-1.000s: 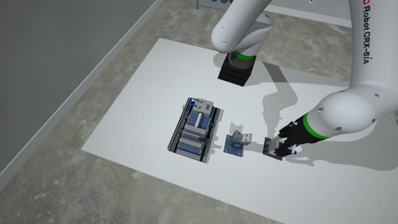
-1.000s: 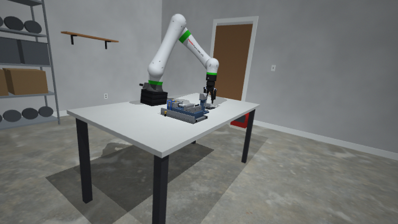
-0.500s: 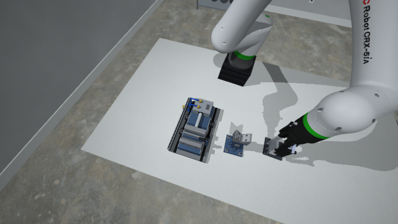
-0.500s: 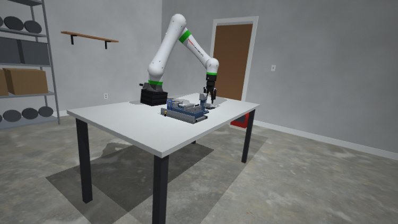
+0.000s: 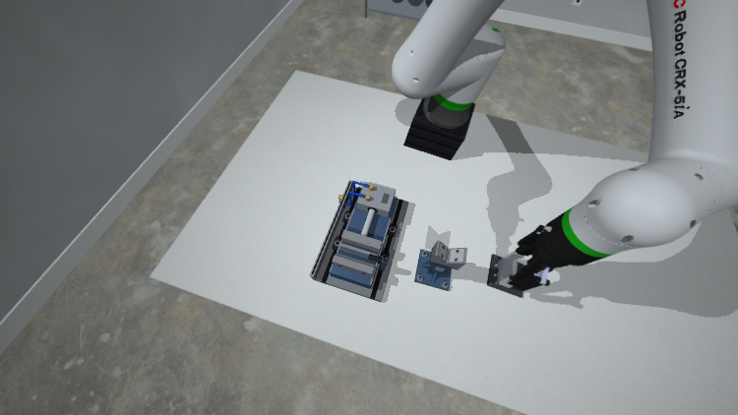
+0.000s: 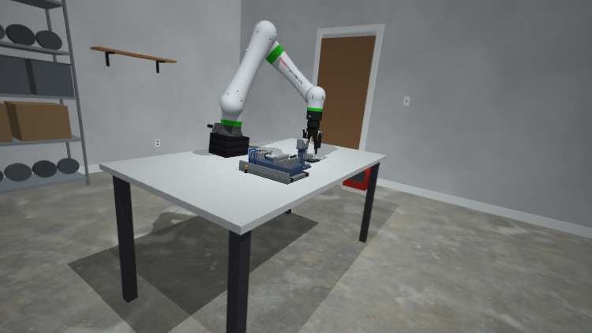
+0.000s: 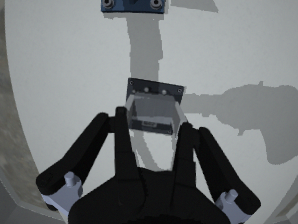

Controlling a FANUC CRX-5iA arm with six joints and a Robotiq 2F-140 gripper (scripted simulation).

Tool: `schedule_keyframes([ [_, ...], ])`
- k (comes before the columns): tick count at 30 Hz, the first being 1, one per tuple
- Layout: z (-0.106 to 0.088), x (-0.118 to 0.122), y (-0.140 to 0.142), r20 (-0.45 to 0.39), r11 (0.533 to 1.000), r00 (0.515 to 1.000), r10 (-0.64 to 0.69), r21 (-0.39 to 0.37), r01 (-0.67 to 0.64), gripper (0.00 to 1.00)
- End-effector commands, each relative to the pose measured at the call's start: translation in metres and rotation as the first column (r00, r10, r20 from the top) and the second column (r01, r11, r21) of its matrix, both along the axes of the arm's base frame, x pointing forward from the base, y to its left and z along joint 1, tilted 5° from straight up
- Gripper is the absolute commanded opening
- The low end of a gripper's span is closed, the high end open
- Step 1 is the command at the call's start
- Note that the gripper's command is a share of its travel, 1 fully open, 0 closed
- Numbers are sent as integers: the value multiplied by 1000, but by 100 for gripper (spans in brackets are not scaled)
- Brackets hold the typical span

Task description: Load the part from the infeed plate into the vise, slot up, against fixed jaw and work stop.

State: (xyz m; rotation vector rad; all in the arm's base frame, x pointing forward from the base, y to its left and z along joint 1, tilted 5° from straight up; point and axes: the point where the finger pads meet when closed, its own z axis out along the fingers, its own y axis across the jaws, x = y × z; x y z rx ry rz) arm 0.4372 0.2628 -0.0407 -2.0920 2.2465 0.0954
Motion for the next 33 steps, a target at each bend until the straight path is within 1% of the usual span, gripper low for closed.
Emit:
schedule_keyframes([
  [1, 0, 0, 0, 0, 1000, 1000, 0, 0, 0, 0],
  [10, 1, 0, 0, 0, 1000, 1000, 0, 0, 0, 0],
  [17, 6, 0, -1, 0, 1000, 1000, 0, 0, 0, 0],
  [25, 19, 0, -2, 0, 1000, 1000, 0, 0, 0, 0],
  [27, 19, 0, -2, 0, 1000, 1000, 0, 0, 0, 0],
  [33, 36, 0, -3, 0, 1000, 1000, 0, 0, 0, 0],
])
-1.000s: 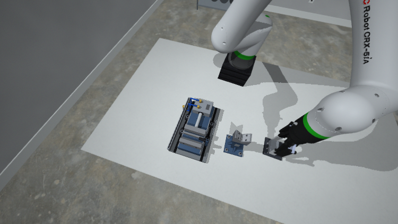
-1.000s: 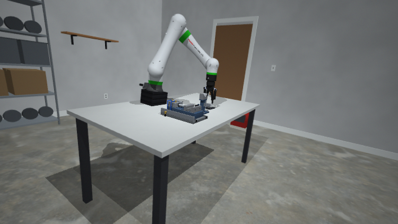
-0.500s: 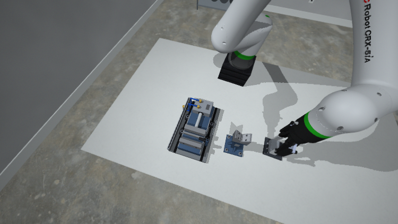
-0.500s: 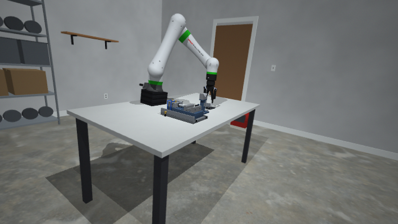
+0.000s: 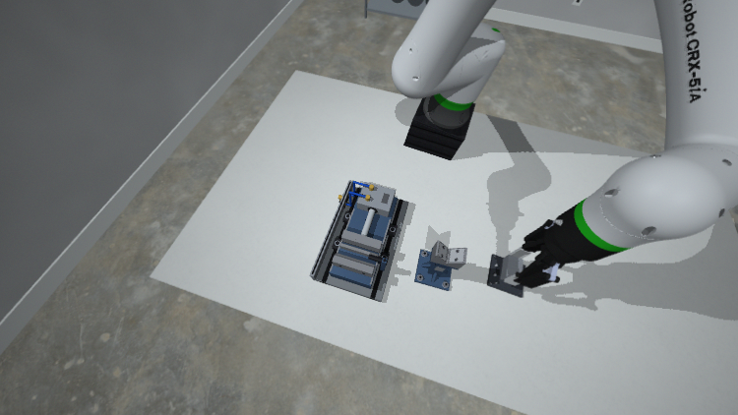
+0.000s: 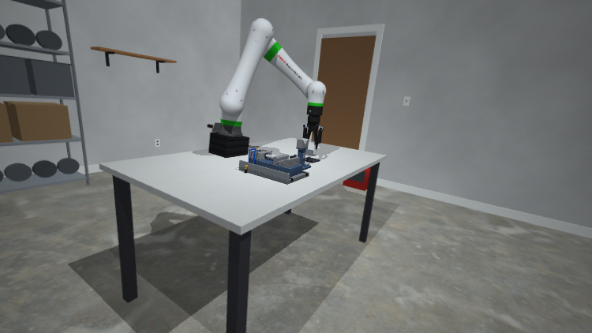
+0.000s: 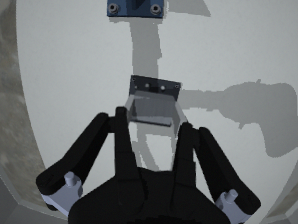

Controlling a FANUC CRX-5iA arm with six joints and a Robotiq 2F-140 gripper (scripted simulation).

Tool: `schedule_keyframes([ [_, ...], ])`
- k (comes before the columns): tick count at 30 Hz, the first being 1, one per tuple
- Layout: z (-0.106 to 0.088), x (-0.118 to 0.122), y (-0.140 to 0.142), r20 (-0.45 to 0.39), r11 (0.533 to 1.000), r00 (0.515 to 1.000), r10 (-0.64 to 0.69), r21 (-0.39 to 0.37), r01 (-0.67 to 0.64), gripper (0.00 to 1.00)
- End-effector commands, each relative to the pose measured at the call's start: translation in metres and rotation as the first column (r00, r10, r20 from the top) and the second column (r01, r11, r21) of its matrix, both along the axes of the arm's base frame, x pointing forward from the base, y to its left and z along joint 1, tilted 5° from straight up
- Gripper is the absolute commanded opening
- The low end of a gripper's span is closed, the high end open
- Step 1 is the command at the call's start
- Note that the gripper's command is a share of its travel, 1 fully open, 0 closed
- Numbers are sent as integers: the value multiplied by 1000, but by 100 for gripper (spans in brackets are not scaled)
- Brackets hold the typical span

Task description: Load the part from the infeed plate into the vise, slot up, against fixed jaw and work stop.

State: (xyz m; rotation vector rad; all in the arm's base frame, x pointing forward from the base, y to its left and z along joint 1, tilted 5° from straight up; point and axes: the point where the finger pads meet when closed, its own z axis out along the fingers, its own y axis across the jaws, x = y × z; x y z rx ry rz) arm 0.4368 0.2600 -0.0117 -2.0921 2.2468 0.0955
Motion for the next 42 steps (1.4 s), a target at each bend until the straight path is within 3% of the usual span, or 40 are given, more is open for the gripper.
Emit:
schedule_keyframes([
  [1, 10, 0, -1, 0, 1000, 1000, 0, 0, 0, 0],
  [9, 41, 0, -4, 0, 1000, 1000, 0, 0, 0, 0],
  [11, 41, 0, -4, 0, 1000, 1000, 0, 0, 0, 0],
  [26, 107, -1, -10, 0, 1000, 1000, 0, 0, 0, 0],
  [28, 107, -1, -10, 0, 1000, 1000, 0, 0, 0, 0],
  [42, 157, -1, -15, 0, 1000, 1000, 0, 0, 0, 0],
])
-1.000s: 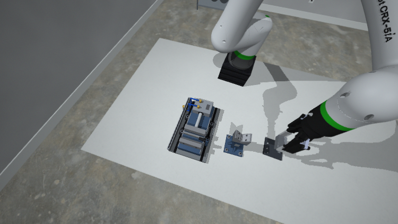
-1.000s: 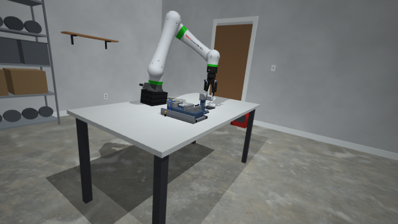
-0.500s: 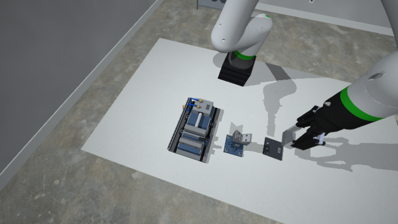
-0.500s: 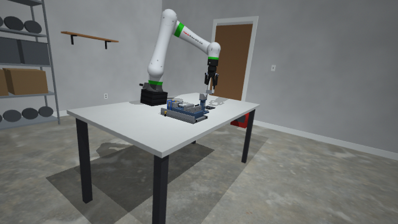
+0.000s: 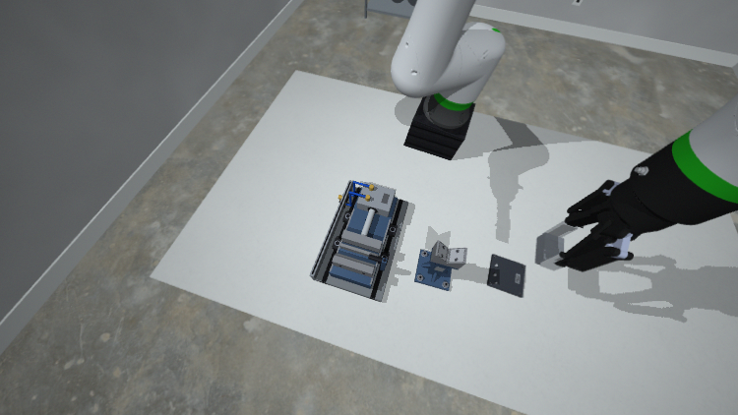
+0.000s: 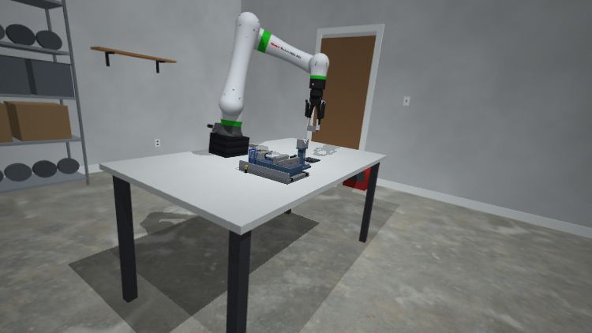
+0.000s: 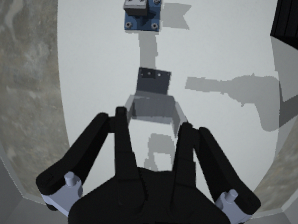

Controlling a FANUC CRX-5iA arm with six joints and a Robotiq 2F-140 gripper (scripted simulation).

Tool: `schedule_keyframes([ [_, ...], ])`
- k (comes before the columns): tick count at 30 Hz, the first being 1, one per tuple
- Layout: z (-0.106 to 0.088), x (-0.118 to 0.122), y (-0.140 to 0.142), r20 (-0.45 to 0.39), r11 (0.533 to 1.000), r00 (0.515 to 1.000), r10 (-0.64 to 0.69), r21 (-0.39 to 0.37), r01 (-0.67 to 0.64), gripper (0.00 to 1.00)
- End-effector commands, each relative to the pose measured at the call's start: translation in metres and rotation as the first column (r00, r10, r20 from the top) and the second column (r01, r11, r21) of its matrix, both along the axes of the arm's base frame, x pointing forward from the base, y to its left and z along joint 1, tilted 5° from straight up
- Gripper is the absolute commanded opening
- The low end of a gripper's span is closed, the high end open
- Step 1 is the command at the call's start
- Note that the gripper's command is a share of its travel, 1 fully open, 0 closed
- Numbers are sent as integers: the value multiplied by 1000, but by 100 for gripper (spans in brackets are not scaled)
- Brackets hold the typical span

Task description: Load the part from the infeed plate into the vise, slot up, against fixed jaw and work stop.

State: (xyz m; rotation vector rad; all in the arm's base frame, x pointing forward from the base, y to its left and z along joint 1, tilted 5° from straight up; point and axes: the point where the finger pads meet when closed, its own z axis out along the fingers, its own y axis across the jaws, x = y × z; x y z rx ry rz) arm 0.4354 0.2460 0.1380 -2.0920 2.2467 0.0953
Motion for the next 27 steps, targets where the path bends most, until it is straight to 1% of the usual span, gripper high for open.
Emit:
schedule_keyframes([
  [1, 10, 0, -1, 0, 1000, 1000, 0, 0, 0, 0],
  [3, 10, 0, -1, 0, 1000, 1000, 0, 0, 0, 0],
  [8, 21, 0, -2, 0, 1000, 1000, 0, 0, 0, 0],
  [14, 29, 0, -3, 0, 1000, 1000, 0, 0, 0, 0],
  [27, 33, 0, -3, 0, 1000, 1000, 0, 0, 0, 0],
])
